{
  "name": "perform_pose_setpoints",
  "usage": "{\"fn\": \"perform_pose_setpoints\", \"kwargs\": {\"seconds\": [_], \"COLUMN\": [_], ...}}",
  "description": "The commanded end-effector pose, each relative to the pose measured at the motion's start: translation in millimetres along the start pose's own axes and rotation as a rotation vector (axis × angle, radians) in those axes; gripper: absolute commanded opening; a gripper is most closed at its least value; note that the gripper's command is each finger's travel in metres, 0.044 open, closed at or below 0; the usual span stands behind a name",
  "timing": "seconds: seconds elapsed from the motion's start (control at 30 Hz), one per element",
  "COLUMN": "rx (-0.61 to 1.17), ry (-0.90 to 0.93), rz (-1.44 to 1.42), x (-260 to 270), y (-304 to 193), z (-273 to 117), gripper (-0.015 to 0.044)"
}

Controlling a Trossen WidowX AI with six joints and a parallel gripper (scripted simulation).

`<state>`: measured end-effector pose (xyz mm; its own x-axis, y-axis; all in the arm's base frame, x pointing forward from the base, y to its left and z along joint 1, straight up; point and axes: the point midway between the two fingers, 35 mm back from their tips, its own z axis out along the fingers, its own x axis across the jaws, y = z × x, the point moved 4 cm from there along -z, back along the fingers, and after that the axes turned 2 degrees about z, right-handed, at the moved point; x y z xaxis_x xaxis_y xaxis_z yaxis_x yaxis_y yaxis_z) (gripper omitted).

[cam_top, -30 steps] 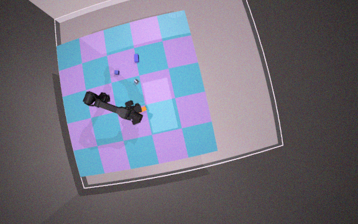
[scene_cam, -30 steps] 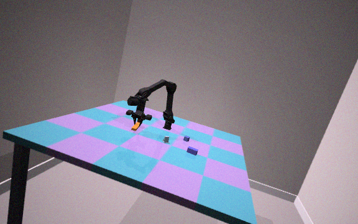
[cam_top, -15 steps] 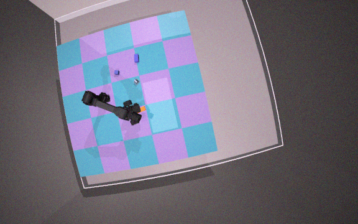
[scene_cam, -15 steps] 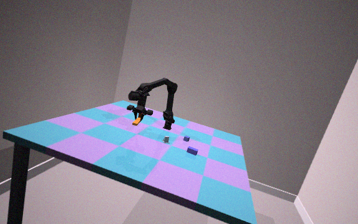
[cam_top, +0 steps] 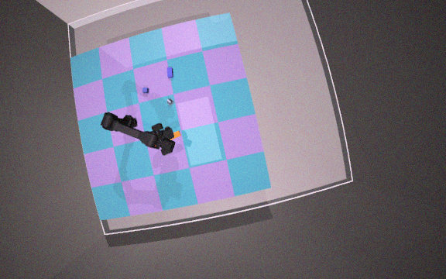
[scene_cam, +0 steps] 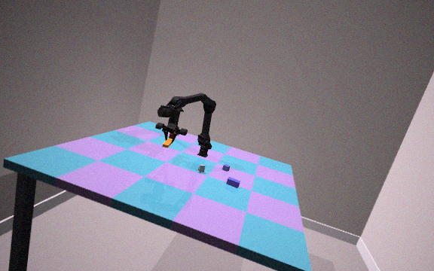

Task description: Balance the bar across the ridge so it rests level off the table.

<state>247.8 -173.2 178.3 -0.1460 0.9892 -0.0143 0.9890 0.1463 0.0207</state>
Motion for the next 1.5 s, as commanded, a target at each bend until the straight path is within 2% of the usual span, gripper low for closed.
{"fn": "perform_pose_setpoints", "kwargs": {"seconds": [0.0, 1.47], "rx": [-0.004, -0.015], "ry": [-0.007, 0.005], "rz": [-0.021, -0.293], "x": [8, 141], "y": [10, 100], "z": [-4, -6], "gripper": [0.0000, 0.0000]}}
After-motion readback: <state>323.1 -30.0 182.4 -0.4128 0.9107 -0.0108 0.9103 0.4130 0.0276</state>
